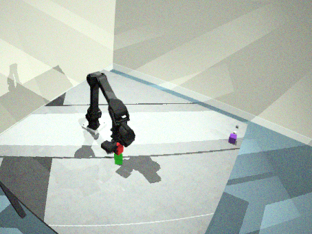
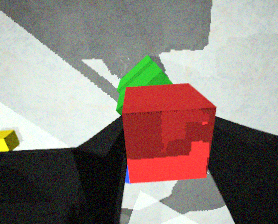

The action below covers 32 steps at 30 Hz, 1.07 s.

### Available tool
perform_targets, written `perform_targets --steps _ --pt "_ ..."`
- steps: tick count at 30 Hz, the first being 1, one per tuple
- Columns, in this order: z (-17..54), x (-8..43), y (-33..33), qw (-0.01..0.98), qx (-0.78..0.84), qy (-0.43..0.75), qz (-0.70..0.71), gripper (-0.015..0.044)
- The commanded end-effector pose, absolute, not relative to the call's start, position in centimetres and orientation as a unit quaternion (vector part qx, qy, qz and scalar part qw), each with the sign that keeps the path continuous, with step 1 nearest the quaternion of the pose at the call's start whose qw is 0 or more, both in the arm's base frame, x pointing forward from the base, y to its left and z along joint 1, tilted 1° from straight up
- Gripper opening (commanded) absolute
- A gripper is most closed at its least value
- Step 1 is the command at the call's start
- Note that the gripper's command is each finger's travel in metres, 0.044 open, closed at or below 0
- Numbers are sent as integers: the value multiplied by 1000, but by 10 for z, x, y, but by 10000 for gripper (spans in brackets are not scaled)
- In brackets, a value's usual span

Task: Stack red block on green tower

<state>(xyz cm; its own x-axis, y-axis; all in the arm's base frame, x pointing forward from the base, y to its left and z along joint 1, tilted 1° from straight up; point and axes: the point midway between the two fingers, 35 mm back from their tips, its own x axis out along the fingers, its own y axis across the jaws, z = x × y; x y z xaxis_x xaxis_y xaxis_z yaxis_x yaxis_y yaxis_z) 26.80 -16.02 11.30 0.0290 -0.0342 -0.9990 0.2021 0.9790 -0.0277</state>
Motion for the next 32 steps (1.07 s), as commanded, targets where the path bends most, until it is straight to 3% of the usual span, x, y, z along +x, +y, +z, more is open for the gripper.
perform_targets --steps 1,9,32 --pt "113 268 -160 715 61 692 -83 236" --pt "113 268 -160 715 61 692 -83 440" --pt "113 268 -160 715 61 692 -83 440"
